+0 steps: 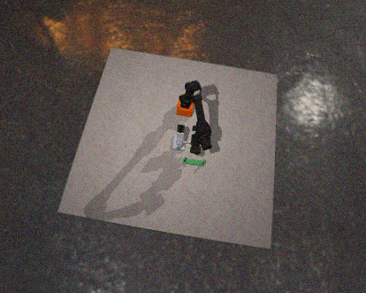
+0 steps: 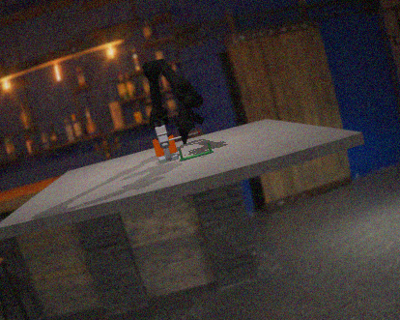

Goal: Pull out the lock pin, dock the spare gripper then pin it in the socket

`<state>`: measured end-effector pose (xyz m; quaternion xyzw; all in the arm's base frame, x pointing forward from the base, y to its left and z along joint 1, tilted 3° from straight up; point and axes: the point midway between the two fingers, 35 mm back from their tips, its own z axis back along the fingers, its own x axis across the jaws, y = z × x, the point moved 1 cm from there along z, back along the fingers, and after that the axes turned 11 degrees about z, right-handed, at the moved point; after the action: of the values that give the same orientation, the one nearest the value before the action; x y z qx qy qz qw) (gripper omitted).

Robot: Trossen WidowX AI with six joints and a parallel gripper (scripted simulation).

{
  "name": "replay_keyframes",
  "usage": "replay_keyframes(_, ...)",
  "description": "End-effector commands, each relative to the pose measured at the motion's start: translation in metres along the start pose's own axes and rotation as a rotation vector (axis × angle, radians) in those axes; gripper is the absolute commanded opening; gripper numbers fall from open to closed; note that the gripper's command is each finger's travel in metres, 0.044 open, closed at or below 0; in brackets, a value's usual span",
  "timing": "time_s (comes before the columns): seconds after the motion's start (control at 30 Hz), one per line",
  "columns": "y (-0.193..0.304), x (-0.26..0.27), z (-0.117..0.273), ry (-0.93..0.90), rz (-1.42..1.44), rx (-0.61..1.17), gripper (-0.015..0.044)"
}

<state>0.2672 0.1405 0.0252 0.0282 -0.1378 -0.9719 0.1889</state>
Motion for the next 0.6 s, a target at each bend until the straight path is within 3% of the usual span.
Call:
replay_keyframes(0.0,0.003,0.001,-0.001,0.000,0.003,0.003,0.0000)
replay_keyframes(0.57,0.013,0.002,-0.004,-0.002,0.004,0.002,0.0000)
